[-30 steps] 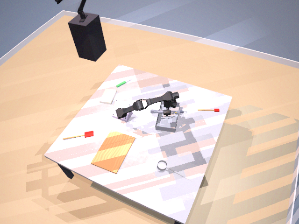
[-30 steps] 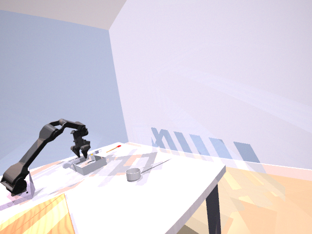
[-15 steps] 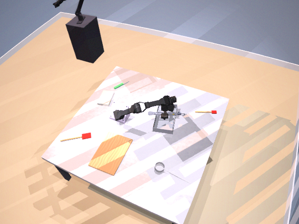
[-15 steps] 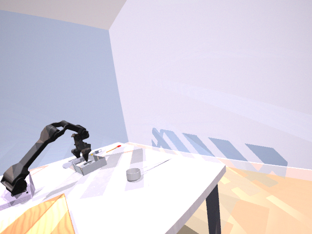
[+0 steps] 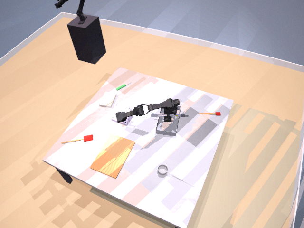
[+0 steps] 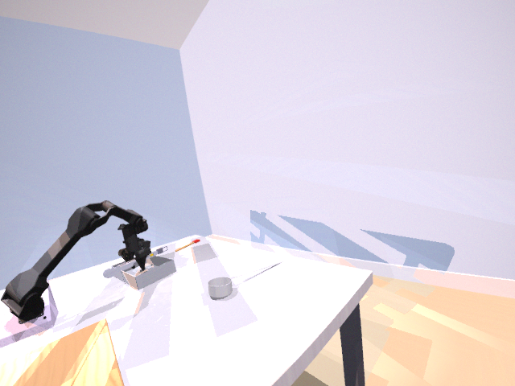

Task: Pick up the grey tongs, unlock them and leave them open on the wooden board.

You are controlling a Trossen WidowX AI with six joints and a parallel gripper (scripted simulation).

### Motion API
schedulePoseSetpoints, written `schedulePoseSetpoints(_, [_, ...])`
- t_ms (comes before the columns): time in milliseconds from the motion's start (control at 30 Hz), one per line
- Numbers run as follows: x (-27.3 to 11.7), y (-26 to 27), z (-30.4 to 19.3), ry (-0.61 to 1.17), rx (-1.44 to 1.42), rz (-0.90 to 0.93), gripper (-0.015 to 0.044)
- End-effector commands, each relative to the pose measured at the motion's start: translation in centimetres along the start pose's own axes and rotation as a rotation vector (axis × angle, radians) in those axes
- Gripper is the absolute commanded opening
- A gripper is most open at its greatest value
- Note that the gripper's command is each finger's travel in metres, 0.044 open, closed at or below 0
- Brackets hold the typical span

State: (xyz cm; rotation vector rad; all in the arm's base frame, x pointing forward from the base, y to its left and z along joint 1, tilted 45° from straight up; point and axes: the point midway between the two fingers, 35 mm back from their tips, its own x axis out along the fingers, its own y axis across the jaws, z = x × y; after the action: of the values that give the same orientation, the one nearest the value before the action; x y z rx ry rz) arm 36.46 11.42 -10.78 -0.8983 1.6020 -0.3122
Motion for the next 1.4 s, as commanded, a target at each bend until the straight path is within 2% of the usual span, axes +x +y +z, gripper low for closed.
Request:
schedulePoseSetpoints(0, [-0.1,0.0,0.0,0.0,0.001,0.001,0.0282])
schedulePoseSetpoints(200, [-0.1,0.0,0.0,0.0,0.001,0.001,0.0125])
schedulePoseSetpoints(667, [-0.1,0.0,0.0,0.0,0.001,0.001,0.0032])
schedulePoseSetpoints(900, [-0.7,0.0,0.2,-0.003,-0.001,0.001,-0.015])
schedulePoseSetpoints(1000, [-3.2,0.1,0.5,-0.013,-0.009,0.003,-0.015])
schedulePoseSetpoints(1200, [-12.0,0.2,0.0,-0.043,-0.037,0.007,-0.015])
schedulePoseSetpoints(1367, [-13.0,0.2,-0.2,-0.046,-0.041,0.007,-0.015])
